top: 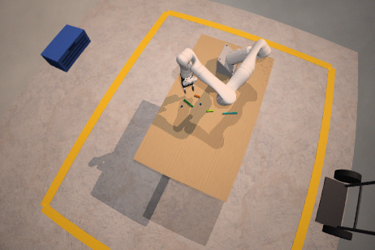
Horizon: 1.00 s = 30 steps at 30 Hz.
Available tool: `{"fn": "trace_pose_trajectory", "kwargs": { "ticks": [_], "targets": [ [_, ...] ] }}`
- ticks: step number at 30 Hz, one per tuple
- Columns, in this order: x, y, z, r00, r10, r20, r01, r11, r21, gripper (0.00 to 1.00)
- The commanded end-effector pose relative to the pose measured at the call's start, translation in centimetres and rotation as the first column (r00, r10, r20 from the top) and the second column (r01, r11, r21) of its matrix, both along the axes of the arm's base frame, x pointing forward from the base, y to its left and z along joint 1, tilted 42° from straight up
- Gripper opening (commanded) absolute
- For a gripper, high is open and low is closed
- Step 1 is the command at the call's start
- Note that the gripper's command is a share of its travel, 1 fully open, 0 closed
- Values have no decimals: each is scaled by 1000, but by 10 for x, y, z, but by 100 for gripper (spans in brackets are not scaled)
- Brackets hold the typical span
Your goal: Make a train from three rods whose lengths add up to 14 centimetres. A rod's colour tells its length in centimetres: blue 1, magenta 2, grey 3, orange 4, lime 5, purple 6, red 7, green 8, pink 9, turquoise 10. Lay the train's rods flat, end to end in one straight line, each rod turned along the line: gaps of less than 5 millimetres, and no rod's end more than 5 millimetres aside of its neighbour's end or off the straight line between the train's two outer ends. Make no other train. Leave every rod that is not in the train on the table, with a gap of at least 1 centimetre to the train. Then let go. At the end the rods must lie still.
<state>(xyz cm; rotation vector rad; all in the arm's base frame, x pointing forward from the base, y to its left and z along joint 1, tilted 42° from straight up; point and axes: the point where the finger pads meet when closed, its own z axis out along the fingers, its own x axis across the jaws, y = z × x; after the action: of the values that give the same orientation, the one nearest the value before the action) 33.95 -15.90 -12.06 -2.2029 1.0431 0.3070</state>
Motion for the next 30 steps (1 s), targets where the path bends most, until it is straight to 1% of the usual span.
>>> {"fn": "trace_pose_trajectory", "kwargs": {
  "ticks": [1,3,6,10,30],
  "targets": [
    [0,-1,0,1000,-1,1,1,1000,-1,100],
    [4,3,5,1000,-1,1,1,1000,-1,100],
    [28,30,31,1000,-2,3,2,1000,-2,100],
    [44,54,52,1000,-2,4,2,1000,-1,100],
    [45,56,54,1000,-2,4,2,1000,-1,100]
  ]
}}
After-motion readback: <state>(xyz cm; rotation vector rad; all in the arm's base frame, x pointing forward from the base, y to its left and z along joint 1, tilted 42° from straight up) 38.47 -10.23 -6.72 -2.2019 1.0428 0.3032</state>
